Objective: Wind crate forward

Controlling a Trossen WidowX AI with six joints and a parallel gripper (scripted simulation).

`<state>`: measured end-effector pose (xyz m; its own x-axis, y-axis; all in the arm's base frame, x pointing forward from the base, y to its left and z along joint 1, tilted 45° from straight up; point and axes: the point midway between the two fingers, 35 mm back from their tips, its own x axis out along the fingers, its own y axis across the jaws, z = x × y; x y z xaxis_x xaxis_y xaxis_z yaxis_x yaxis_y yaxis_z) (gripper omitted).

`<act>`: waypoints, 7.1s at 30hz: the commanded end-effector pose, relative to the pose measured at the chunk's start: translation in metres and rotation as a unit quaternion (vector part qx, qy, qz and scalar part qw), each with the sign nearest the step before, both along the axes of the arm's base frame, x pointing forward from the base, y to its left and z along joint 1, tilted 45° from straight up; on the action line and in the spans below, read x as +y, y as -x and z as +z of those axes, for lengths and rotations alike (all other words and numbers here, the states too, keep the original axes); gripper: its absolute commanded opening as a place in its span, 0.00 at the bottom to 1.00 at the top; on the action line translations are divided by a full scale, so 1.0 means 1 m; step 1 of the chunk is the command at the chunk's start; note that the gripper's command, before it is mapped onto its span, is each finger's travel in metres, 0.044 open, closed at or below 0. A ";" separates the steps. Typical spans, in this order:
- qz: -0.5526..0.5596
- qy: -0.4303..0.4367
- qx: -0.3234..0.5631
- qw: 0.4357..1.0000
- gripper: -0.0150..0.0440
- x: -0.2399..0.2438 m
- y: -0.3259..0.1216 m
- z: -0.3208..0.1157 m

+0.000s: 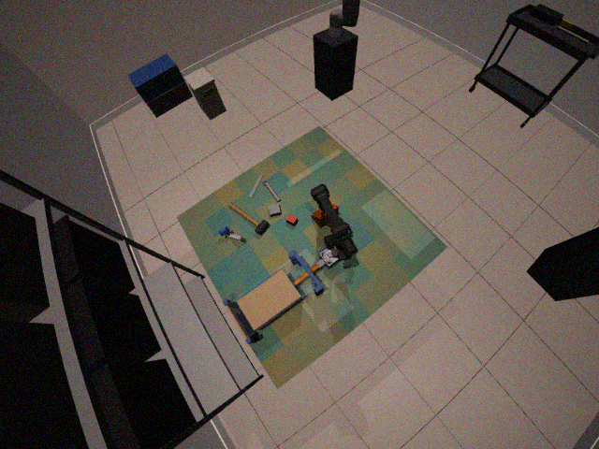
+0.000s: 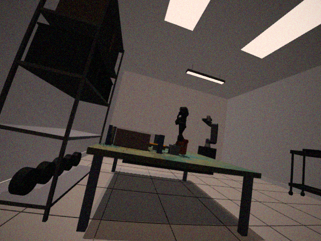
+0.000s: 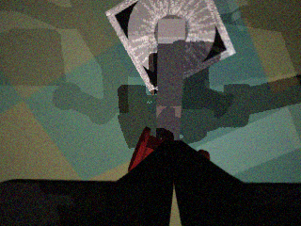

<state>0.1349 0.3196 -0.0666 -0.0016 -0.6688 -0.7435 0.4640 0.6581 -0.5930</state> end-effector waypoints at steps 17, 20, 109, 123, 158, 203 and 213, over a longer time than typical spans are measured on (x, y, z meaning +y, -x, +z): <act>0.034 -0.006 0.015 0.999 0.34 0.001 0.003 -0.003; 0.180 -0.025 0.075 0.980 0.48 0.004 0.014 -0.013; 0.541 -0.013 0.199 0.817 0.25 -0.041 0.044 -0.084; 0.542 -0.009 0.200 0.816 0.25 -0.045 0.044 -0.085; 0.542 -0.008 0.201 0.816 0.25 -0.066 0.055 -0.066; 0.542 -0.006 0.202 0.816 0.25 -0.111 0.047 -0.024; 0.542 -0.006 0.202 0.816 0.25 -0.117 0.042 -0.018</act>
